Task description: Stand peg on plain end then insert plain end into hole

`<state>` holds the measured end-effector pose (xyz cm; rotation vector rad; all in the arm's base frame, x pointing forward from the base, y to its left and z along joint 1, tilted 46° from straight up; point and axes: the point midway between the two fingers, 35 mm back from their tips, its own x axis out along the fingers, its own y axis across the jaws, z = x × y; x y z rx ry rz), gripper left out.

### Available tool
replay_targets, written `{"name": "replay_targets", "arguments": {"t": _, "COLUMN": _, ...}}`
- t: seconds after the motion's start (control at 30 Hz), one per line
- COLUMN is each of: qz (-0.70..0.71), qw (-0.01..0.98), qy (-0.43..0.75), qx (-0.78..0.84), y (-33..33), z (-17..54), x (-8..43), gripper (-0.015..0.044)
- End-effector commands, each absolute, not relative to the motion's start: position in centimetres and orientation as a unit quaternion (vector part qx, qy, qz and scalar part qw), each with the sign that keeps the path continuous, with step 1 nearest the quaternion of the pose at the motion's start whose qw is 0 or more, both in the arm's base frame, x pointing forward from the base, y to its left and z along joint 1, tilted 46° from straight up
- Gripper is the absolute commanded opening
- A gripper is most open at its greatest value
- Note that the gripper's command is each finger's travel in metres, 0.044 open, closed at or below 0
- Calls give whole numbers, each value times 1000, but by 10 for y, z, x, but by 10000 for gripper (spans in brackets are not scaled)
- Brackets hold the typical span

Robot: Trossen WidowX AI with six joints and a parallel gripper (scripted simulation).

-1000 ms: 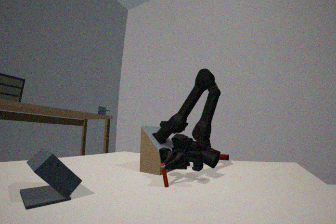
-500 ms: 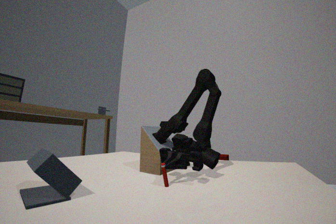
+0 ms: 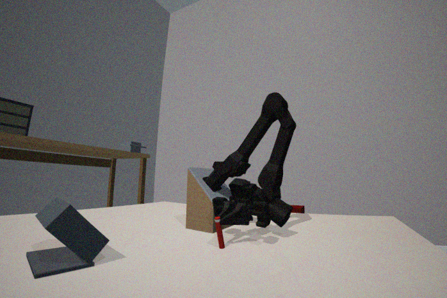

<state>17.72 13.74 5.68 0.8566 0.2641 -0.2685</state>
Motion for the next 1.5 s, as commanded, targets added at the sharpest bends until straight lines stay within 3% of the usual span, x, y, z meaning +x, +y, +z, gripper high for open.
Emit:
{"name": "replay_targets", "arguments": {"t": 0.0, "qz": -129, "qw": 893, "qy": 128, "qx": 413, "y": 139, "z": 56, "x": 176, "gripper": 49}}
{"name": "replay_targets", "arguments": {"t": 1.47, "qz": -135, "qw": 893, "qy": 110, "qx": 416, "y": 140, "z": 54, "x": 169, "gripper": 49}}
